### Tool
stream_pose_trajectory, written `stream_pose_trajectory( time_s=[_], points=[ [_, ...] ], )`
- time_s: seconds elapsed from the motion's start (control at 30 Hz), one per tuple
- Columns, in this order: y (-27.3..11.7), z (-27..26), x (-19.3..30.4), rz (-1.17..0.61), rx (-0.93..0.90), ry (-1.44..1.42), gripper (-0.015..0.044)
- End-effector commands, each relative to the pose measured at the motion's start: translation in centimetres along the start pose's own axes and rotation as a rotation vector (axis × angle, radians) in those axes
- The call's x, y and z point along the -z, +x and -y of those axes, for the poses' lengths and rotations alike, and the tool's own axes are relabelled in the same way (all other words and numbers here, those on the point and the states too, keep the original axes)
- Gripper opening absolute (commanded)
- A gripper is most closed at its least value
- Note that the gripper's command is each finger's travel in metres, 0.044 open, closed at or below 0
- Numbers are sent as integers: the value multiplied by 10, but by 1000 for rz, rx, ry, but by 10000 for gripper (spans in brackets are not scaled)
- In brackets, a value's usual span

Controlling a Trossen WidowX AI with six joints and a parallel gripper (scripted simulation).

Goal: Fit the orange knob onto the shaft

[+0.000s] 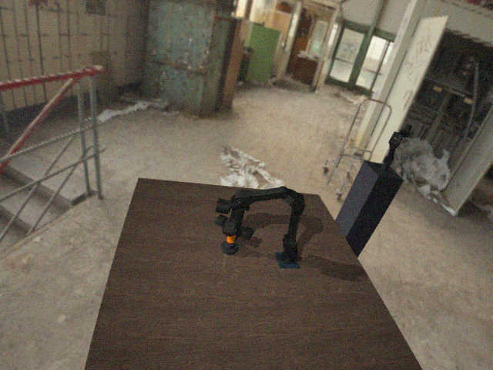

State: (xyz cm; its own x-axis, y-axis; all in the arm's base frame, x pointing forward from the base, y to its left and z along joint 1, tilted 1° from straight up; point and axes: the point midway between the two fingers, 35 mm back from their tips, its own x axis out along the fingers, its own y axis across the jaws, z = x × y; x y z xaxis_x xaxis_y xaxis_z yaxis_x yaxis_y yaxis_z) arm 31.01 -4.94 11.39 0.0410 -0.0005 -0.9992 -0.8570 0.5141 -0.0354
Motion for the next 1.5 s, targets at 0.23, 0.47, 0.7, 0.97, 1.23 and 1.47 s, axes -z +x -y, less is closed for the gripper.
stream_pose_trajectory(
  time_s=[0.23, 0.47, 0.7, 0.97, 1.23, 1.47],
  points=[
    [1, 0, -1, 2, 1, -5, 0],
    [1, 0, -1, 2, 1, -5, 0],
    [-4, 0, -1, 2, 1, -5, 0],
    [-2, 1, 0, 2, 1, -215, 0],
    [0, 0, 0, 2, 1, -215, 0],
    [0, 0, 0, 2, 1, -215, 0]
  ],
)
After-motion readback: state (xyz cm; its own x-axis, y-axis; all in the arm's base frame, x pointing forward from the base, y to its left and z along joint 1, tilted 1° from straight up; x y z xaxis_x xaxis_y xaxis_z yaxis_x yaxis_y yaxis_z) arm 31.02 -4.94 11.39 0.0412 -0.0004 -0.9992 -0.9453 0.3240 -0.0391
